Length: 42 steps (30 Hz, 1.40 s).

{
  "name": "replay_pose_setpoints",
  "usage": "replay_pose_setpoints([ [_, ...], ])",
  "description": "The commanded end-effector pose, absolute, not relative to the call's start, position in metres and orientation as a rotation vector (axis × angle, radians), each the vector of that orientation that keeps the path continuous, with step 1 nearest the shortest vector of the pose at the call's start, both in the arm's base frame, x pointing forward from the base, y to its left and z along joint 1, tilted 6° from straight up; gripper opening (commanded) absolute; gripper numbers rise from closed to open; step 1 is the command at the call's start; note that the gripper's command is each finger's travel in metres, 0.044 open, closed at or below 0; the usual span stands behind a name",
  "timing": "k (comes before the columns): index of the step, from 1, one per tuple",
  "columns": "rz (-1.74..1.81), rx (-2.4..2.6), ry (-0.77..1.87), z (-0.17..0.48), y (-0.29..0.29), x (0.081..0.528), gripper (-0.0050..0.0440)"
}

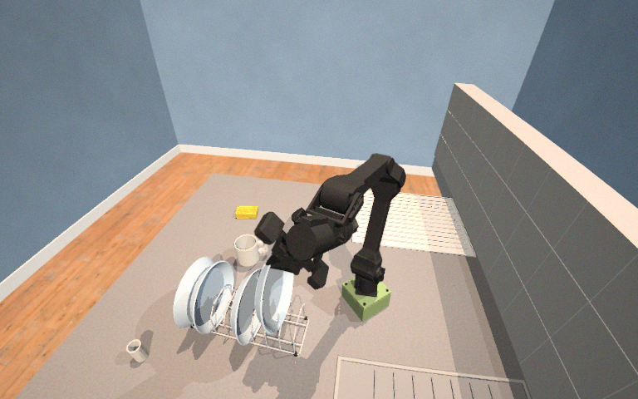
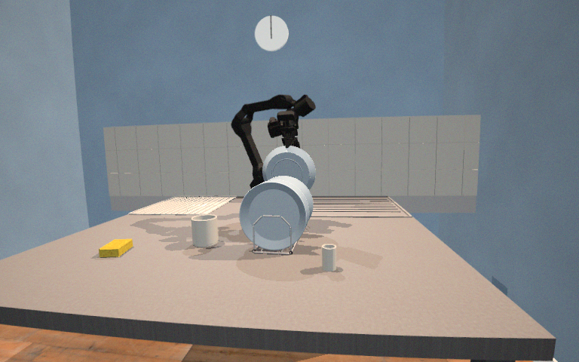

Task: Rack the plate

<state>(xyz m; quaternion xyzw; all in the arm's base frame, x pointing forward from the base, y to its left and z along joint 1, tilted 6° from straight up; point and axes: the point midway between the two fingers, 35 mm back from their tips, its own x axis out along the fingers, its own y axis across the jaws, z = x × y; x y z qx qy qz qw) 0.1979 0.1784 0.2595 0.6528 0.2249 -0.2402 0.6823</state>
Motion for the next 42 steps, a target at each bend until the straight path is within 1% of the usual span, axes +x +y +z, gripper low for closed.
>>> replay_pose_setpoints([
  [1, -0.550, 1.450, 0.505, 0.2543, 0.1766, 0.1978, 0.0000],
  [42, -0.550, 1.450, 0.505, 0.2537, 0.1765, 0.1998, 0.0000],
])
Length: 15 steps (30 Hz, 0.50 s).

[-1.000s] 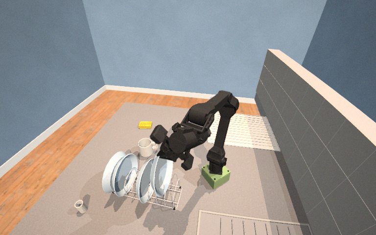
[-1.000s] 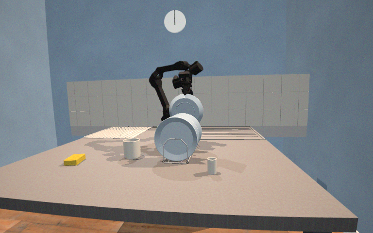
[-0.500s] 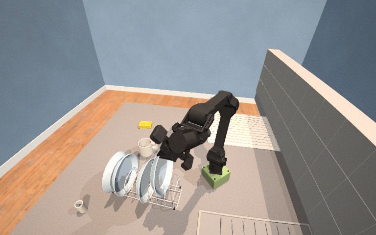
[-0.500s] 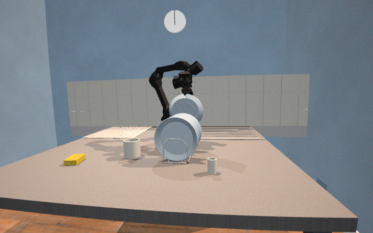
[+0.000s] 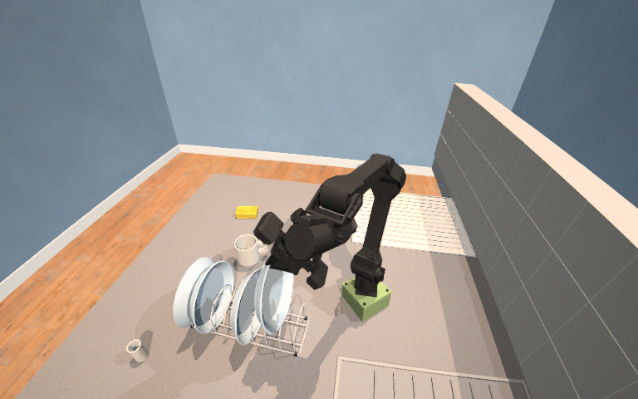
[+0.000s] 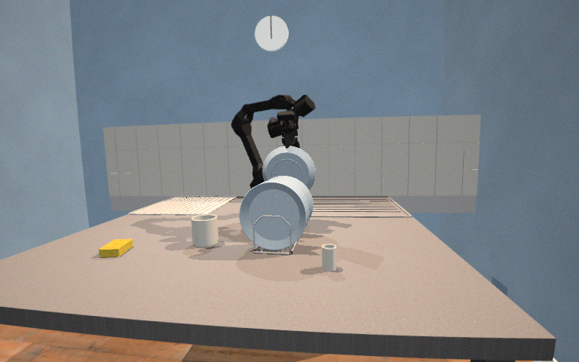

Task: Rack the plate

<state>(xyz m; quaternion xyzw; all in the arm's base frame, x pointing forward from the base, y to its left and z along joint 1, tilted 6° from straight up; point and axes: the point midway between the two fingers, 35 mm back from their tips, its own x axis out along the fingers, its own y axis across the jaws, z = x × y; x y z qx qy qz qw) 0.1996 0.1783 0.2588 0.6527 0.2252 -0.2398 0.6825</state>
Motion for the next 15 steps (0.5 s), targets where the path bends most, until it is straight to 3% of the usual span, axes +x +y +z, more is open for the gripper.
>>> replay_pose_setpoints([
  [1, -0.550, 1.450, 0.505, 0.2536, 0.1765, 0.1994, 0.0000],
  [15, -0.550, 1.450, 0.505, 0.2536, 0.1765, 0.1995, 0.0000],
])
